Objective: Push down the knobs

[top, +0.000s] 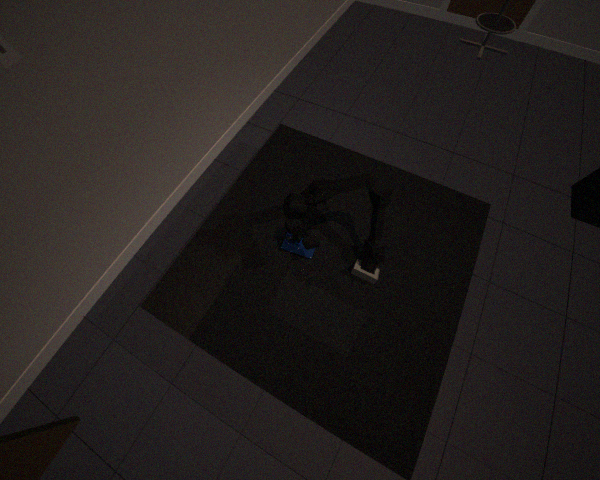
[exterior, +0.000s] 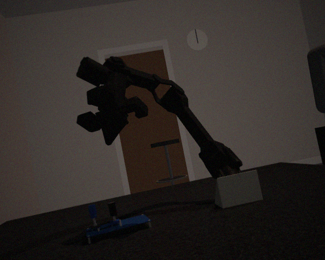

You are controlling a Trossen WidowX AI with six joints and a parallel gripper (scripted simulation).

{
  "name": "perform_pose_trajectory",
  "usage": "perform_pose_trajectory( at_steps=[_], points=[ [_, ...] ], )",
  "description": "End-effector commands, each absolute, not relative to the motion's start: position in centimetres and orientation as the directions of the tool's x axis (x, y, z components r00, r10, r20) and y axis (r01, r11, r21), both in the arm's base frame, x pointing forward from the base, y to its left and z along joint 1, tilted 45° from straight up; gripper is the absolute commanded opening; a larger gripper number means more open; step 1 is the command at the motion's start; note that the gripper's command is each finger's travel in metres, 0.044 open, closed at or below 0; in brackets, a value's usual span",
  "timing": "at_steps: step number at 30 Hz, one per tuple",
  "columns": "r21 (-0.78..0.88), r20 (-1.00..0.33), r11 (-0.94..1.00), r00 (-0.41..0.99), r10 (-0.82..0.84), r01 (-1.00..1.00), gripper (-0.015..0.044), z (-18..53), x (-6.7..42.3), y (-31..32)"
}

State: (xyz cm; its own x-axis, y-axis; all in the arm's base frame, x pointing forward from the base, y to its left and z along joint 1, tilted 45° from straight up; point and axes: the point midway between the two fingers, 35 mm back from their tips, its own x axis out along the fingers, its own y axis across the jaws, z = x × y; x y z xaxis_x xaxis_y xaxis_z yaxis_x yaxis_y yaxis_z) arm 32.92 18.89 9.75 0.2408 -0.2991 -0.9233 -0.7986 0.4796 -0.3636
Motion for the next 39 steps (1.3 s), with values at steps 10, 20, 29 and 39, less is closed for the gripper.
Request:
perform_pose_trajectory(
  at_steps=[10,20,29,39],
  points=[
    [-0.476,-0.870,0.720,0.150,-0.470,-0.505,0.0000,8.2,34.3,14.3],
    [-0.585,-0.807,0.779,0.065,-0.587,-0.225,0.0000,7.0,34.9,10.7],
    [-0.676,-0.737,0.736,-0.014,-0.676,0.031,0.0000,6.2,35.2,7.4],
    [-0.697,-0.716,0.711,-0.035,-0.697,0.096,0.0000,5.5,35.2,6.1]
  ],
)
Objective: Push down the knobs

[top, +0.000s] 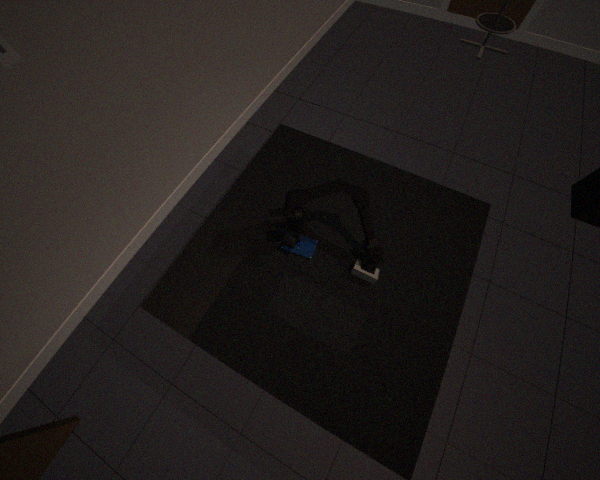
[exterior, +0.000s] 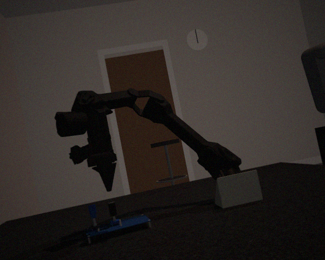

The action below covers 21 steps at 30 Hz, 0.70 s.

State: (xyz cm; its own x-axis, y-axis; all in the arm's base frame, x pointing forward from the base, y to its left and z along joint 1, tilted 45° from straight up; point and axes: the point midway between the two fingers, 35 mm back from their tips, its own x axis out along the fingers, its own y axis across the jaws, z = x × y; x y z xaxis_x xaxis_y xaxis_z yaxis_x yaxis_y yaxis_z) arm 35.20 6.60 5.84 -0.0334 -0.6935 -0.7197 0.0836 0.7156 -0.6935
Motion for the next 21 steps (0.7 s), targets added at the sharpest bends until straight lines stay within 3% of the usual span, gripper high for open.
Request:
perform_pose_trajectory(
  at_steps=[1,21],
  points=[
    [-0.697,-0.716,0.711,-0.035,-0.697,0.096,0.0000,5.5,35.2,6.1],
    [-0.697,-0.715,0.710,-0.035,-0.698,0.096,0.0000,4.0,35.2,4.6]
  ],
)
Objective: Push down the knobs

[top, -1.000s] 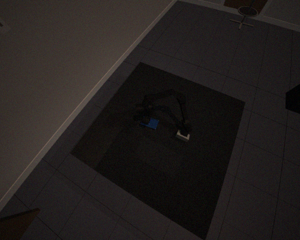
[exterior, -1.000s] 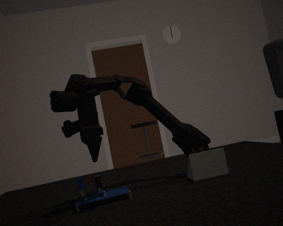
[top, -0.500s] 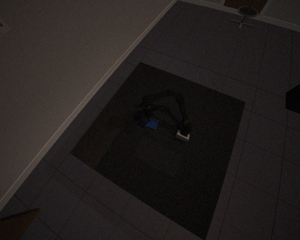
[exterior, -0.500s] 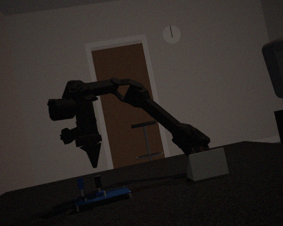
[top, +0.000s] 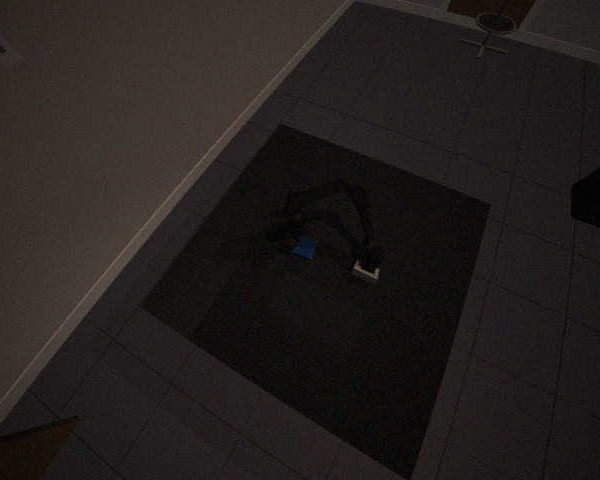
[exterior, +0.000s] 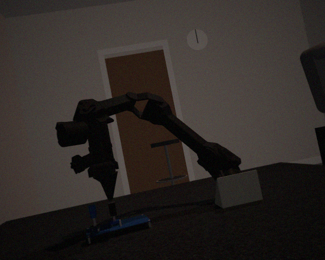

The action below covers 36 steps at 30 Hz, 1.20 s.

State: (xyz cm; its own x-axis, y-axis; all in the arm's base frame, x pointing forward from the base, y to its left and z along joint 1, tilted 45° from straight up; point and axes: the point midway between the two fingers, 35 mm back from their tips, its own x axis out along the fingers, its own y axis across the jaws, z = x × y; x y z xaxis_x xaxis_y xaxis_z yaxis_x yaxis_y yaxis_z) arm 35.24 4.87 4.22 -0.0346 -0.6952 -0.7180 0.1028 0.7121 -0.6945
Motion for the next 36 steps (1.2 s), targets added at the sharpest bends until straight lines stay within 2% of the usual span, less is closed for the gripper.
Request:
perform_pose_trajectory(
  at_steps=[1,36],
  points=[
    [-0.697,-0.715,0.710,-0.035,-0.698,0.096,0.0000,4.04,35.16,4.64],
    [-0.698,-0.715,0.710,-0.035,-0.698,0.096,0.0000,3.75,35.14,4.36]
  ],
)
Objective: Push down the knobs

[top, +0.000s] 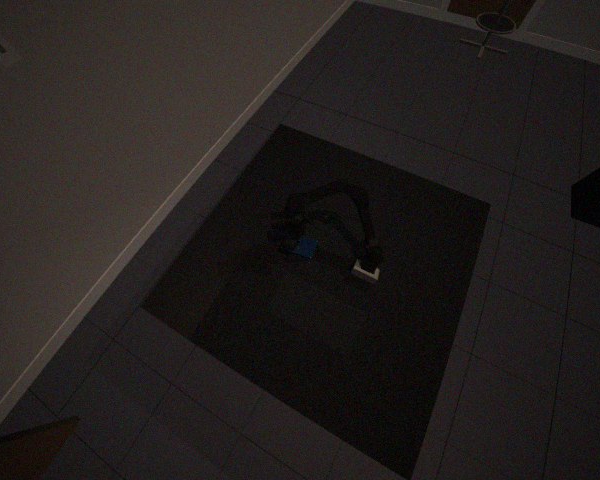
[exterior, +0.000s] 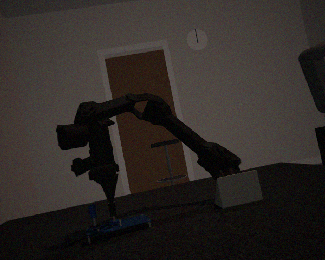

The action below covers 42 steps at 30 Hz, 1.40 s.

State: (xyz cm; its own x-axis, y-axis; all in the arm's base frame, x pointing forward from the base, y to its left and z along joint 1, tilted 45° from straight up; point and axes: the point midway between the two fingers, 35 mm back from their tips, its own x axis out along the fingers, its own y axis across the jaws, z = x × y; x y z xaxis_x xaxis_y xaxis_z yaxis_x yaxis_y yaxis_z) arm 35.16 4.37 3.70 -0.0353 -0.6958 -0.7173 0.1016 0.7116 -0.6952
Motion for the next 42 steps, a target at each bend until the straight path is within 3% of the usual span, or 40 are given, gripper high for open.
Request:
perform_pose_trajectory(
  at_steps=[1,42],
  points=[
    [-0.698,-0.715,0.710,-0.035,-0.698,0.096,0.0000,3.75,35.14,4.36],
    [-0.698,-0.715,0.710,-0.035,-0.698,0.096,0.0000,3.18,35.12,3.79]
  ],
)
